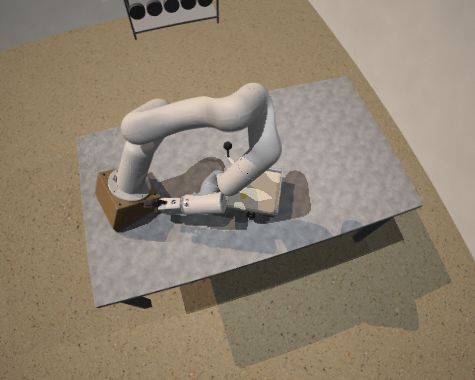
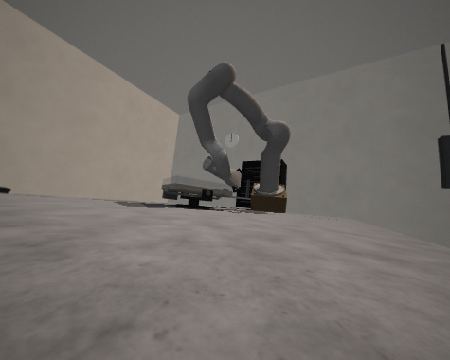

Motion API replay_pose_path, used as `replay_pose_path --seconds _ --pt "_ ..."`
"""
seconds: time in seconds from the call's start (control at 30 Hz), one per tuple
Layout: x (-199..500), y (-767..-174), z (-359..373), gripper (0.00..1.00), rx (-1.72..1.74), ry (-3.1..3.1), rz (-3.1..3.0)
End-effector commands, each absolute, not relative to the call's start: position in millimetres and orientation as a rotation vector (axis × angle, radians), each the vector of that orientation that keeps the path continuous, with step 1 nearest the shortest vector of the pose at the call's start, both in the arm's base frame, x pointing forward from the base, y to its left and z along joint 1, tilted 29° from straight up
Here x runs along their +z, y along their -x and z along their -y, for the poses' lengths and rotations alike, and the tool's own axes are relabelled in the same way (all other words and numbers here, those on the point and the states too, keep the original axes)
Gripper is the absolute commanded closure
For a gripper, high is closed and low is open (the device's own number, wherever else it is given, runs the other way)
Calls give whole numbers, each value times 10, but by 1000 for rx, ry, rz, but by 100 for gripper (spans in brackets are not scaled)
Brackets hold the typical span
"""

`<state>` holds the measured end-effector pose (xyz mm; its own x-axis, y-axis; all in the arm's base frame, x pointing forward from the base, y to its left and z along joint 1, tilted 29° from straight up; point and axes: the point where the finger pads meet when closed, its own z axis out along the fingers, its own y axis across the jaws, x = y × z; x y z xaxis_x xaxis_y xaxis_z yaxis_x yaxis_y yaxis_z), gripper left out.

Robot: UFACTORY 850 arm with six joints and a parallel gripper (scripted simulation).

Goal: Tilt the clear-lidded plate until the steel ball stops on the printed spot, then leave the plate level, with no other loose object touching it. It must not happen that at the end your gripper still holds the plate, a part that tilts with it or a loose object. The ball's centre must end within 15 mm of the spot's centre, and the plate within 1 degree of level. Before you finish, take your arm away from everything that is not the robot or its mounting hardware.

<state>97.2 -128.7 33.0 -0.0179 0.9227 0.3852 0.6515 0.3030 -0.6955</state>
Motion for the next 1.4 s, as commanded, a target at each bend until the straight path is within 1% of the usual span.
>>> replay_pose_path --seconds 0.0,0.6,0.8,1.03,1.1,1.23,1.37 --pt "332 -972 1288 0 414 1427 1746" --pt "334 -974 1287 0 414 1428 1746" --pt "438 -1085 1196 0 378 1497 1725" --pt "848 -1539 802 0 200 1771 1634" --pt "848 -1539 802 0 200 1771 1634" --pt "1273 -1981 404 0 20 2022 1509" --pt "1698 -2469 -1 0 -238 2341 1289"
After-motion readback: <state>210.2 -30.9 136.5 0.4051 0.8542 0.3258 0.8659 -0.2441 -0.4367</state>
